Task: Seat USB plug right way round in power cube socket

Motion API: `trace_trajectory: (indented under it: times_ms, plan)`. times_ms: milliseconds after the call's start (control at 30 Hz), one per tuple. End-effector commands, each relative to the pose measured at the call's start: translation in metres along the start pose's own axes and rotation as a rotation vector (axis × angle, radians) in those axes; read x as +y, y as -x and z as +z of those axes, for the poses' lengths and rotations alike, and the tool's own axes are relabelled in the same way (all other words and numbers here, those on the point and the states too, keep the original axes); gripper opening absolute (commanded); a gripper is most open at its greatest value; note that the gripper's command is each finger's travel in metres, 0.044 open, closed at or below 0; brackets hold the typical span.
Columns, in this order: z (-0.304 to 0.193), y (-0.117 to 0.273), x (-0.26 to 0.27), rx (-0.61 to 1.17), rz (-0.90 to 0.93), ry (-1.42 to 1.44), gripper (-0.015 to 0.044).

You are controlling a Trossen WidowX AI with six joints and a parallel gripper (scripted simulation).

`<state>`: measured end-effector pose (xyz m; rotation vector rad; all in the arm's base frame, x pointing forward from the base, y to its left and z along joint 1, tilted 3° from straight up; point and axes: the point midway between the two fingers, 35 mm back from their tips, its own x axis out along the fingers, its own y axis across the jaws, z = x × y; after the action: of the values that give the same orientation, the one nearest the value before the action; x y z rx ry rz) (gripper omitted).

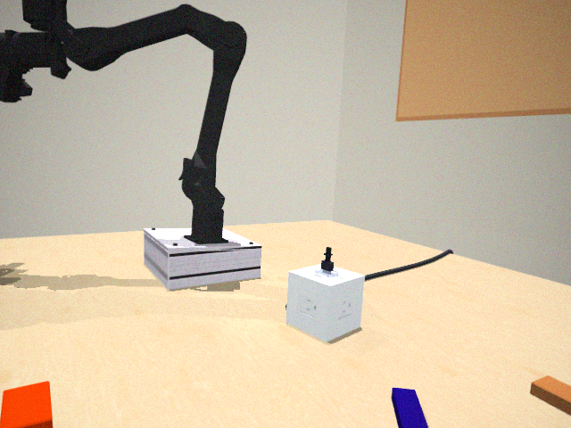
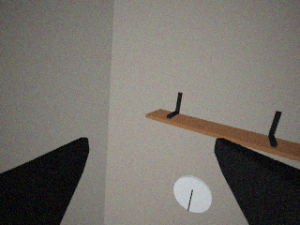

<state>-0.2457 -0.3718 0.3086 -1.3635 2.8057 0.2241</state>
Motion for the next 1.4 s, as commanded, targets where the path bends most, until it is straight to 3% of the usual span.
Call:
trace_trajectory:
  times_ms: [0,167,367,500,733,900,1067,1267,1367]
  plan:
    - [0.001,0.000,-0.003,-0.004,-0.008,0.017,0.0426]
    - [0.019,0.015,-0.091,-0.055,-0.243,0.484,0.0440]
    - [0.040,0.057,-0.186,0.019,-0.546,0.964,0.0440]
    - [0.054,0.092,-0.236,0.127,-0.722,1.269,0.0440]
    - [0.082,0.174,-0.308,0.481,-1.023,1.843,0.0440]
    - [0.101,0.234,-0.340,0.828,-1.174,2.172,0.0440]
    - [0.120,0.298,-0.358,1.285,-1.267,2.446,0.0440]
    - [0.141,0.378,-0.363,1.916,-1.259,2.611,0.0440]
    - [0.154,0.423,-0.357,2.409,-1.167,2.635,0.0440]
